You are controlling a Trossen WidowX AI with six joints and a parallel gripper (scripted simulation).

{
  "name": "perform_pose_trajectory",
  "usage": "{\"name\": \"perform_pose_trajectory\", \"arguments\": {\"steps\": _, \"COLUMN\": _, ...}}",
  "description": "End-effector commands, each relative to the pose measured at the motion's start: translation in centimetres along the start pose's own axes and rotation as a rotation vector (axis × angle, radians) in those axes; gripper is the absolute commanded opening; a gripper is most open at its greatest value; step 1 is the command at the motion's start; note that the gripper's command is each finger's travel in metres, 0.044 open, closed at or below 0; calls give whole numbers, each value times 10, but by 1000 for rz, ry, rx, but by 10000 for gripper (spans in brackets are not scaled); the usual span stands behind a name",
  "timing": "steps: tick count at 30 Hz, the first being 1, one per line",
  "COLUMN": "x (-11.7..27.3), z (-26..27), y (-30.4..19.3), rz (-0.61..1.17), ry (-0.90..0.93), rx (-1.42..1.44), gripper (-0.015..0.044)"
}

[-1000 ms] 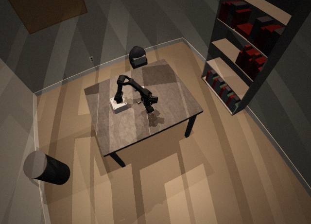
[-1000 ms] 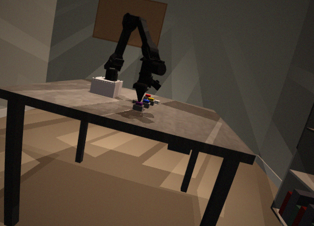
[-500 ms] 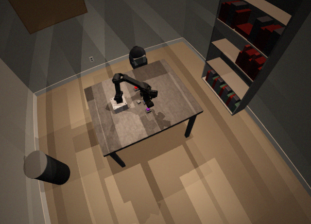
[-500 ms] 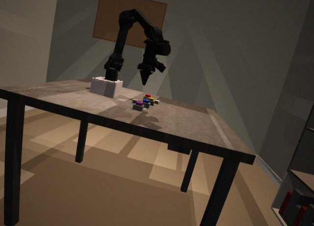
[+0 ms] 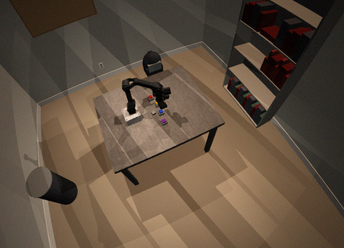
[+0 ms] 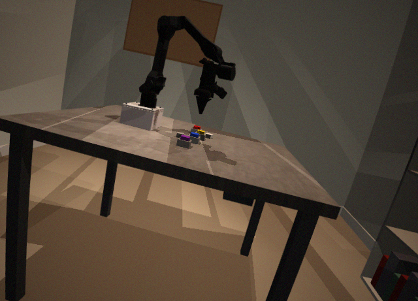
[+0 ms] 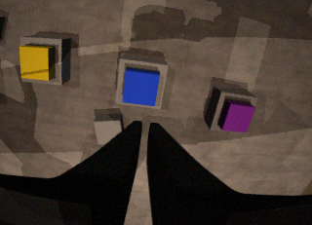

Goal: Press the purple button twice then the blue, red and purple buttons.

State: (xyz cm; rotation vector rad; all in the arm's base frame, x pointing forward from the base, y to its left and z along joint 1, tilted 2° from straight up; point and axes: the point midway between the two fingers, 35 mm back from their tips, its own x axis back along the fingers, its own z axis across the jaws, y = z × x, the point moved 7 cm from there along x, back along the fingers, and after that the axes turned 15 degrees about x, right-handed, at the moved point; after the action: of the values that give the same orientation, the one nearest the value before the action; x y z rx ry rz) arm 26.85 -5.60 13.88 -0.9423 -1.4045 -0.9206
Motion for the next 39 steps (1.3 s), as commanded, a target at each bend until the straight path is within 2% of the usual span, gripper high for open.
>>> {"name": "perform_pose_trajectory", "arguments": {"steps": 1, "x": -37, "z": 3, "y": -2, "rz": 16, "ry": 12, "rx": -9, "gripper": 20}}
{"name": "perform_pose_trajectory", "arguments": {"steps": 4, "x": -59, "z": 5, "y": -4, "rz": 16, "ry": 12, "rx": -9, "gripper": 20}}
{"name": "perform_pose_trajectory", "arguments": {"steps": 28, "x": -91, "z": 5, "y": -5, "rz": 16, "ry": 12, "rx": -9, "gripper": 20}}
{"name": "perform_pose_trajectory", "arguments": {"steps": 39, "x": -92, "z": 5, "y": -5, "rz": 16, "ry": 12, "rx": -9, "gripper": 20}}
